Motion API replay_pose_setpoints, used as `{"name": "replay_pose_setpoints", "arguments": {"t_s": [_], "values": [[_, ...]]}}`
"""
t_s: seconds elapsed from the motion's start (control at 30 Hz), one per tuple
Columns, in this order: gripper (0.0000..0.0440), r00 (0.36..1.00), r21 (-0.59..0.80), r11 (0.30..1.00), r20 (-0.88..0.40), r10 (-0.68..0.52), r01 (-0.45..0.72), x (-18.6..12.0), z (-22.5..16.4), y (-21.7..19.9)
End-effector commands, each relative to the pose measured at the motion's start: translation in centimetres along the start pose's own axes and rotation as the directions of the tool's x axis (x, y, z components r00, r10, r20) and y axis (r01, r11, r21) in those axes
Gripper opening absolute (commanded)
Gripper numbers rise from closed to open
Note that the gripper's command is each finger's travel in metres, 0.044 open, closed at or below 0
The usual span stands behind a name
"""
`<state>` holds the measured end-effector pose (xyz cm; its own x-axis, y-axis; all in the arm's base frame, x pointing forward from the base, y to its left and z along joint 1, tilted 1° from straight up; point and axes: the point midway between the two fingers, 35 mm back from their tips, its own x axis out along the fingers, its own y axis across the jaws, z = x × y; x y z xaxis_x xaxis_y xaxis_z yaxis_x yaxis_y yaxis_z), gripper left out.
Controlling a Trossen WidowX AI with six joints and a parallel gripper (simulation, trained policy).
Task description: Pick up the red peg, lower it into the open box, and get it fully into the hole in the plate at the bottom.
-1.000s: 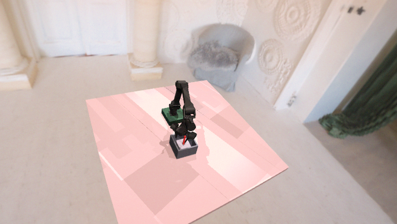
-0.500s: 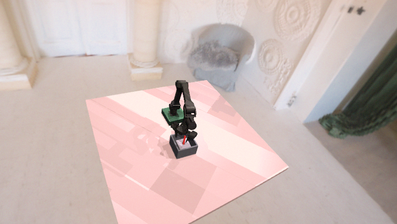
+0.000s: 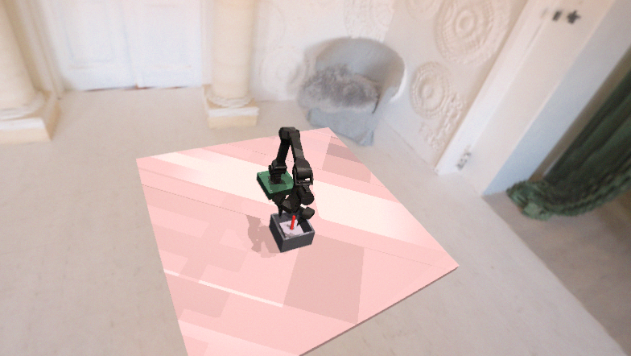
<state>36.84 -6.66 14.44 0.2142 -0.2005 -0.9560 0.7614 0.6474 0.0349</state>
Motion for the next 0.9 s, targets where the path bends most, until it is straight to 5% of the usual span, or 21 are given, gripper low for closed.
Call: {"name": "replay_pose_setpoints", "arguments": {"t_s": [0.0,0.87], "values": [[0.044,1.0,0.004,1.0,0.006,-0.004,0.004,-0.18,0.0,0.0],[0.044,1.0,0.002,1.0,0.01,-0.009,0.009,-0.61,-0.61,0.32]]}}
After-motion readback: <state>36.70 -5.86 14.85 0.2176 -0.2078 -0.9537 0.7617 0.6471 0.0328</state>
